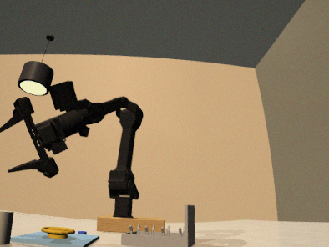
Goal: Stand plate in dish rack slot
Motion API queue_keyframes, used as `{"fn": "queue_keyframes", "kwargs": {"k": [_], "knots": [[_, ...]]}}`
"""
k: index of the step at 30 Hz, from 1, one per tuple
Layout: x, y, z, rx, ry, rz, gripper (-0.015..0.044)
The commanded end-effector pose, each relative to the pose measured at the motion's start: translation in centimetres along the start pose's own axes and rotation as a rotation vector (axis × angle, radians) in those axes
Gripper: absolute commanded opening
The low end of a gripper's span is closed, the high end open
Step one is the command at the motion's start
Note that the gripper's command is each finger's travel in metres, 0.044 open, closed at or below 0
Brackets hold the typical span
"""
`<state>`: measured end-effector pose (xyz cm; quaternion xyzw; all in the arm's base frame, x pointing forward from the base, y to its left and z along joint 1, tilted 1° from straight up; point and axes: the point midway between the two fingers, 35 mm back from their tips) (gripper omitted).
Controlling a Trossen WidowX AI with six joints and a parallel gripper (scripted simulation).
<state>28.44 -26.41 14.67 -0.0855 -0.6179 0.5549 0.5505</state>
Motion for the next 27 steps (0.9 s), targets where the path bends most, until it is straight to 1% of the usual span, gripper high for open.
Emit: {"fn": "queue_keyframes", "kwargs": {"k": [1,14,27], "knots": [[-0.3,1.0,-1.4,-0.083,-0.049,-0.084,0.0400],[0.0,4.7,-5.1,-0.328,-0.116,-0.384,0.0400],[1.8,8.2,-8.0,-0.577,-0.054,-0.714,0.0400]]}}
Point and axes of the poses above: the point midway between the two fingers, 35 mm back from their tips, its own x axis back along the fingers, its own y axis across the jaws, z = x × y, and after that the axes turned 6 degrees about x, right-handed
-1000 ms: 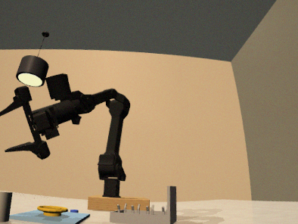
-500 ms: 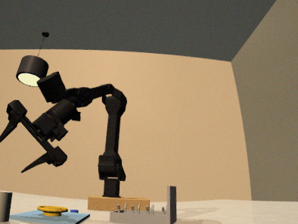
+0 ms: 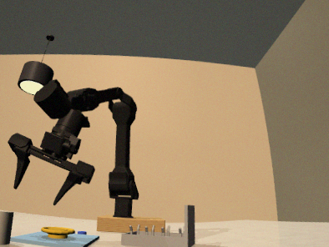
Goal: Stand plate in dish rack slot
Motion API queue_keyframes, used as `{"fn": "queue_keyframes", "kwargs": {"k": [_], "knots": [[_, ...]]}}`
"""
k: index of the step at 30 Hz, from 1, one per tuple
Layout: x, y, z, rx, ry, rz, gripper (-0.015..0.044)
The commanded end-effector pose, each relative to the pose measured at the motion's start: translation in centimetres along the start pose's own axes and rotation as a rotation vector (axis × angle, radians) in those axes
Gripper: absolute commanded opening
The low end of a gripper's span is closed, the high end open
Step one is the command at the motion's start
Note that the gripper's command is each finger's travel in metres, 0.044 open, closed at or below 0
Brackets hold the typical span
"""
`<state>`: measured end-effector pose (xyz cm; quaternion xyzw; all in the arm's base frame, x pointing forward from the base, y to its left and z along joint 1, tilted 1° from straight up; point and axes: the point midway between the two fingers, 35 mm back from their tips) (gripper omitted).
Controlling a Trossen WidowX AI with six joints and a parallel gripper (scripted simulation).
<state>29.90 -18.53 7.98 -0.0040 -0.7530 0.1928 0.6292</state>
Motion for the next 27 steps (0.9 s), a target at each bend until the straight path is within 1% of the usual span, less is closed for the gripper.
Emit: {"fn": "queue_keyframes", "kwargs": {"k": [1,10,18,27], "knots": [[-0.1,1.6,-0.3,-0.103,0.034,-0.099,0.0400],[0.2,4.6,-0.5,-0.299,0.142,-0.269,0.0400],[0.1,4.7,-0.5,-0.303,0.145,-0.272,0.0400],[-1.3,5.0,-0.4,-0.303,0.145,-0.272,0.0400]]}}
Point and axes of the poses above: the point midway between the two fingers, 35 mm back from their tips, its own x axis back along the fingers, its own y axis across the jaws, z = x × y, and after that the axes turned 6 degrees about x, right-handed
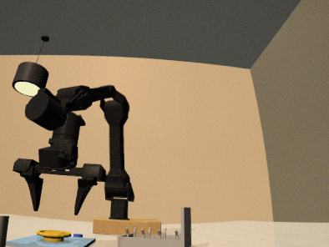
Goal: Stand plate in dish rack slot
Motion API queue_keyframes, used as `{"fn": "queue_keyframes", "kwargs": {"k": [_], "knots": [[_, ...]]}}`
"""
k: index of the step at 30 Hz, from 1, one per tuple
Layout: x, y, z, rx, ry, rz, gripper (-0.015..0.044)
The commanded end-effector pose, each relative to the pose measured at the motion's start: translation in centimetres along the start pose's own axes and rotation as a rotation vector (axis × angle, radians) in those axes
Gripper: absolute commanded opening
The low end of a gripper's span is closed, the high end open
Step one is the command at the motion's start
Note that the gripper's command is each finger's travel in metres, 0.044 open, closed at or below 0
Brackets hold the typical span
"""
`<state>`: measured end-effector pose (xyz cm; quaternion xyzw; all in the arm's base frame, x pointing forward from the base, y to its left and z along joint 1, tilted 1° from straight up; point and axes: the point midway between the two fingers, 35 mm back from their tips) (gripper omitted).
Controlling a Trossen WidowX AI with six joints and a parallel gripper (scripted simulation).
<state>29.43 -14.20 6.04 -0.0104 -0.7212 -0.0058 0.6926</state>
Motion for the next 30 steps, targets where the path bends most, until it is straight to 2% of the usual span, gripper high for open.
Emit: {"fn": "queue_keyframes", "kwargs": {"k": [1,30], "knots": [[-0.9,0.1,0.1,-0.006,0.004,-0.005,0.0400],[-5.1,0.1,0.2,-0.006,0.004,-0.006,0.0393]]}}
Point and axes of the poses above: the point midway between the two fingers, 35 mm back from their tips, its own x axis back along the fingers, its own y axis across the jaws, z = x × y, and after that the axes turned 6 degrees about x, right-handed
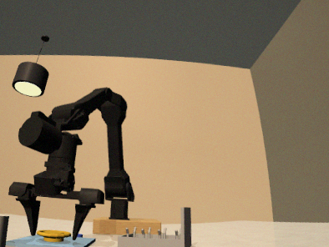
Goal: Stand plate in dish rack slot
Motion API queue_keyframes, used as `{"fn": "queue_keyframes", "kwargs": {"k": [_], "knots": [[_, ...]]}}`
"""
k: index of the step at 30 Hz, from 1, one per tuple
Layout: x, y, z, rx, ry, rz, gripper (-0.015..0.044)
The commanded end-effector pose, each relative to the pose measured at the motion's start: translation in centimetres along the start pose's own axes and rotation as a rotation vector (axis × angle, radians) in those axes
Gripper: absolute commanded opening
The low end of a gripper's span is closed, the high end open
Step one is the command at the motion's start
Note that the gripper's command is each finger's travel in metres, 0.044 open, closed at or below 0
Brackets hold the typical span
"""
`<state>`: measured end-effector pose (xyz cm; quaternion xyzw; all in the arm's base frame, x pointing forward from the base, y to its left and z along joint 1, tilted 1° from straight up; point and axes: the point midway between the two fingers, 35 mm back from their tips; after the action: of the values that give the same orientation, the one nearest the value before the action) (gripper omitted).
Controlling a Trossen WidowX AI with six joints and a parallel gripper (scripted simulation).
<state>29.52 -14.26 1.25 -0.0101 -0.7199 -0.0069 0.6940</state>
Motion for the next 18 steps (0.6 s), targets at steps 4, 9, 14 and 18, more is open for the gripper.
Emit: {"fn": "queue_keyframes", "kwargs": {"k": [4,9,14,18], "knots": [[-0.36,0.09,0.07,-0.005,0.000,-0.004,0.0367],[-0.36,0.09,0.07,-0.005,0.000,-0.004,0.0364],[-0.36,0.09,0.07,-0.005,0.000,-0.004,0.0331],[-0.36,0.09,0.07,-0.005,0.000,-0.004,0.0304]]}}
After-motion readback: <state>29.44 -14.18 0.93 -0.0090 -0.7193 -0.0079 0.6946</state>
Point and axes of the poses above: the point midway between the two fingers, 35 mm back from their tips, its own x axis back along the fingers, its own y axis across the jaws, z = x × y, and after that the axes turned 6 degrees about x, right-handed
